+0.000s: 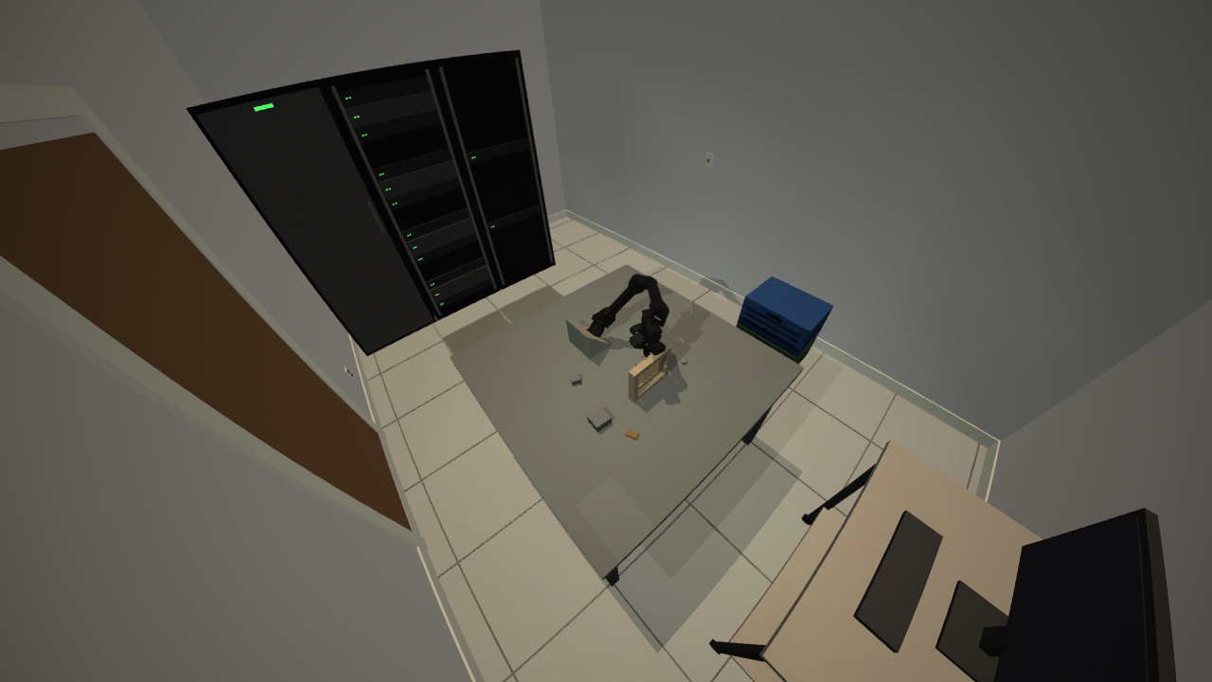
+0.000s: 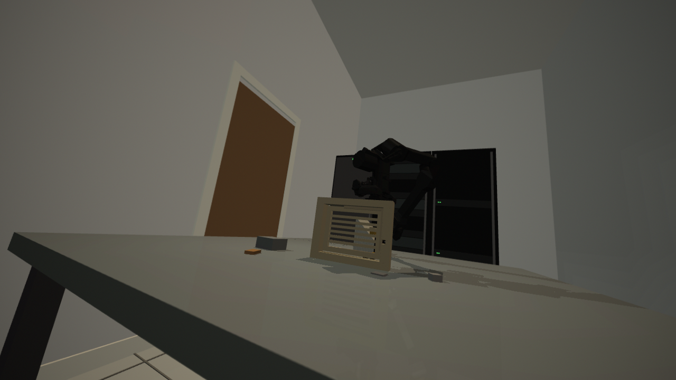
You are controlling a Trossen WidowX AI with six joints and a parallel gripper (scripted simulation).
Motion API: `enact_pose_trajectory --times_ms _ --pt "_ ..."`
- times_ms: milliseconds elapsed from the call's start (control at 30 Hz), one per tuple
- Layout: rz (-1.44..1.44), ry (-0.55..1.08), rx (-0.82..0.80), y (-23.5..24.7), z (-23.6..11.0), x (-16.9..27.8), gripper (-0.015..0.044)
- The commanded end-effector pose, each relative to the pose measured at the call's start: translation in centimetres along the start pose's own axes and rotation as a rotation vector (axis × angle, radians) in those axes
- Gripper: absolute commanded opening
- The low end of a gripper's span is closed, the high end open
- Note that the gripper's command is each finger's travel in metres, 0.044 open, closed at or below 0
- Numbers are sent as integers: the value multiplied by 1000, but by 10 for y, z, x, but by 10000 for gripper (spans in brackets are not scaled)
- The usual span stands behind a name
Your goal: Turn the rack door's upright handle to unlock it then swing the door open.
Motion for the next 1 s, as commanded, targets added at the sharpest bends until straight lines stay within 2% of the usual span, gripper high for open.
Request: enact_pose_trajectory --times_ms 0,233,967 --pt "5 -1 1 0 0 0 64" --pt "5 -1 1 0 0 0 23" --pt "-347 -1 2 -16 0 -9 23"
Point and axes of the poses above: the point midway between the two fingers, 35 mm back from their tips, its own z axis out along the fingers, its own y axis across the jaws, x = y × z, the point moved 7 cm from there along -z, back along the fingers, and after that the axes turned 6 degrees about -z, right-handed, at the moved point
